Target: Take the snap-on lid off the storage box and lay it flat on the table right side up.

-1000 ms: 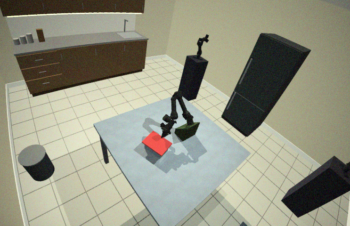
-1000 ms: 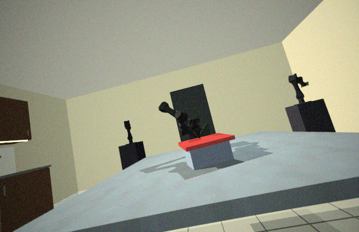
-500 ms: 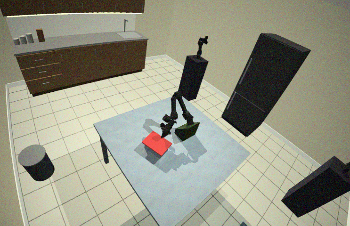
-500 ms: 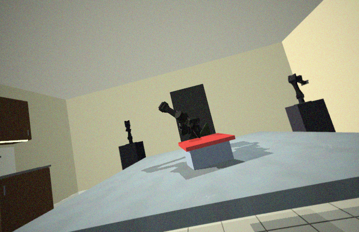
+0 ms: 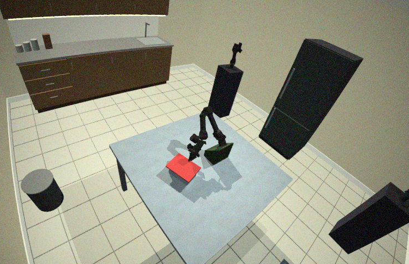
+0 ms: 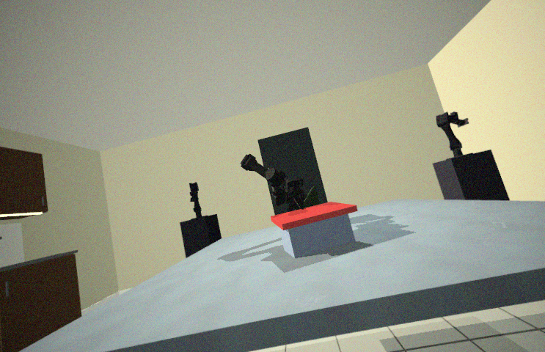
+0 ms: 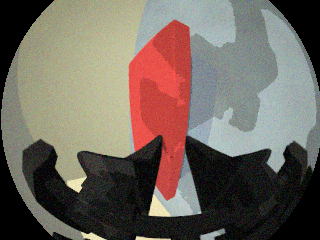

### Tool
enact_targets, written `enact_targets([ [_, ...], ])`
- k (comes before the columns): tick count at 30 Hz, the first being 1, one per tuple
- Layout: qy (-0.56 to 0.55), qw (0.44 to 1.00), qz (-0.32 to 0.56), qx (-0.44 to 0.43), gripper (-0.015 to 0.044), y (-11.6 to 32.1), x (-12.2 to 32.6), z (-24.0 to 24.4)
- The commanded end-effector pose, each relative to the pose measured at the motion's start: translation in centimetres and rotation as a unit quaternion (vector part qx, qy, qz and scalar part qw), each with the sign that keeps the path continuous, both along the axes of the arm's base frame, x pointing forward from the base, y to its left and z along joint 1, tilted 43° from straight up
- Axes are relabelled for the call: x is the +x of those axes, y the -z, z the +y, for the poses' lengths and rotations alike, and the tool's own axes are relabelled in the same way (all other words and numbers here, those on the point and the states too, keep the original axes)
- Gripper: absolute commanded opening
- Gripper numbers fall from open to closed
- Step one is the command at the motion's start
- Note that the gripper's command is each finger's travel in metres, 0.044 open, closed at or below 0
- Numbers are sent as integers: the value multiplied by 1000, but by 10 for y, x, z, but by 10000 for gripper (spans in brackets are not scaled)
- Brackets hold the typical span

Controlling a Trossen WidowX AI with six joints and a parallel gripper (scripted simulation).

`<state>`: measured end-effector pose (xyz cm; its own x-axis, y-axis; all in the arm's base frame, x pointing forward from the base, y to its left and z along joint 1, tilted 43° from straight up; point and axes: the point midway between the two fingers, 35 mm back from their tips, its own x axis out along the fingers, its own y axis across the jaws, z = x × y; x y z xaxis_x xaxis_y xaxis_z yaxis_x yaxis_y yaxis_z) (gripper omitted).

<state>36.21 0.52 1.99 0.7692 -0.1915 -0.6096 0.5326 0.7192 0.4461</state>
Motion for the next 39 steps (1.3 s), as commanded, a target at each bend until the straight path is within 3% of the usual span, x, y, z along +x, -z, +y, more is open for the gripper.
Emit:
enact_targets([
  [1, 1, 1000, 0, 0, 0, 0, 0, 0],
  [39, 2, 1000, 0, 0, 0, -24, 4, 26],
])
